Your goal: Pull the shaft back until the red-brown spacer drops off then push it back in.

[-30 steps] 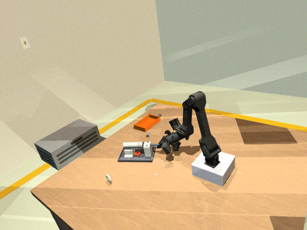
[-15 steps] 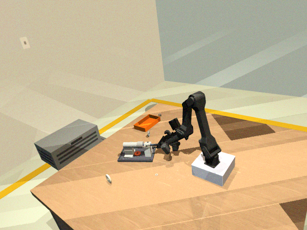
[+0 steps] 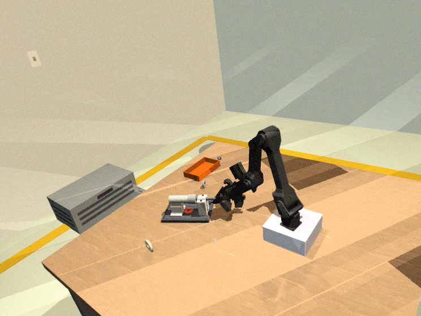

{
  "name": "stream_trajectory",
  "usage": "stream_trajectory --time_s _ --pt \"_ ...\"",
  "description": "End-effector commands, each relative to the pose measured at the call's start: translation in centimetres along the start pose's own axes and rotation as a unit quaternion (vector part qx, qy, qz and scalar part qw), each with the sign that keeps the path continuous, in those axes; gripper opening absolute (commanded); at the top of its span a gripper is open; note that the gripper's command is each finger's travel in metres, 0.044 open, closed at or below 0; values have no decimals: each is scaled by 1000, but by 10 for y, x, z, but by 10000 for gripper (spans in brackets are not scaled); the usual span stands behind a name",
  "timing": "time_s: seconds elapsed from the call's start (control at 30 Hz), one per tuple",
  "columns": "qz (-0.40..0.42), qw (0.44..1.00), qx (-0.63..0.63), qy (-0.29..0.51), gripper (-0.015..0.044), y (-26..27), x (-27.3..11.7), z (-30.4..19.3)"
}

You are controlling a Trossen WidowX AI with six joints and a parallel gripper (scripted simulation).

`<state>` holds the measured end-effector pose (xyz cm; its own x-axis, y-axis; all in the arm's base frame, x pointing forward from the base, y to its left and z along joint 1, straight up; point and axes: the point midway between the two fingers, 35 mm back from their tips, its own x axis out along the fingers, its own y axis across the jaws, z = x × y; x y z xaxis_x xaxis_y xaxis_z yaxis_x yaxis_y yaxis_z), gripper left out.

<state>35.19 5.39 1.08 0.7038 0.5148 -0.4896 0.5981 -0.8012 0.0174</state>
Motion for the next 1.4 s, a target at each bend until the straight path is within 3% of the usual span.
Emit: stream_trajectory --time_s 0.0,1.37 --pt "-1 1000 0 2 0 0 3 -3" --pt "-1 1000 0 2 0 0 15 -10"
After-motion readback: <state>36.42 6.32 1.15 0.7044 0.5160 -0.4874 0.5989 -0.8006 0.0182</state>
